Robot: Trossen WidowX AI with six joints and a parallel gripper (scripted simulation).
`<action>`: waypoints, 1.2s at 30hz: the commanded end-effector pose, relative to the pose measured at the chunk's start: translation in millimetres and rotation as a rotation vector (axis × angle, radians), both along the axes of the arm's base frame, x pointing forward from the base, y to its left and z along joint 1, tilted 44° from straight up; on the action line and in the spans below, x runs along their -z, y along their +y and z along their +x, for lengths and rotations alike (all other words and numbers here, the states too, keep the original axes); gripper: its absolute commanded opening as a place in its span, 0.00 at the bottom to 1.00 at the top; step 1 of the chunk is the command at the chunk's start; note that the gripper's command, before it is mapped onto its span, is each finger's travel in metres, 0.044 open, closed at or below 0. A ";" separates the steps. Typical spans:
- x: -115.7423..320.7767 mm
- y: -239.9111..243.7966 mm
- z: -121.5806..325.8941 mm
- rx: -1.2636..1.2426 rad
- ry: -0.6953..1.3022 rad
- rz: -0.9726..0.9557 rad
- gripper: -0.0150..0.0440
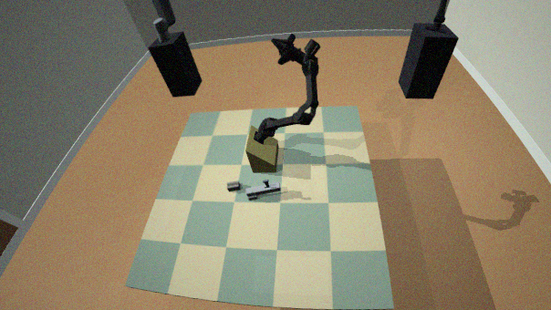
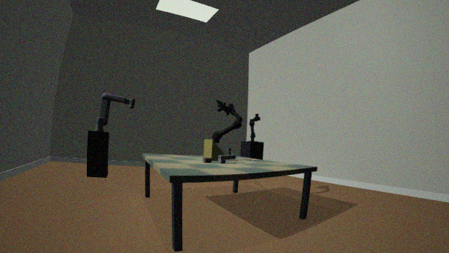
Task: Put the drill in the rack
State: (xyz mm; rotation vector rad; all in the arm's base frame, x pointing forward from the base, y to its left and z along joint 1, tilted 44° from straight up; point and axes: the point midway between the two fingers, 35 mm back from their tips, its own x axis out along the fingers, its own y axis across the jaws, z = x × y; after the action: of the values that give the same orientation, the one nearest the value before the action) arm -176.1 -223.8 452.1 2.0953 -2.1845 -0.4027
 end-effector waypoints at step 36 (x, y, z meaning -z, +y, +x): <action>251.5 -24.1 413.7 -1.904 1.281 -0.493 0.25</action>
State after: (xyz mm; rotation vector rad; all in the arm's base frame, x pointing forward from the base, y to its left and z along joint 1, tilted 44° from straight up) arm 199.3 -285.1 226.5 1.8522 0.2965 -0.6513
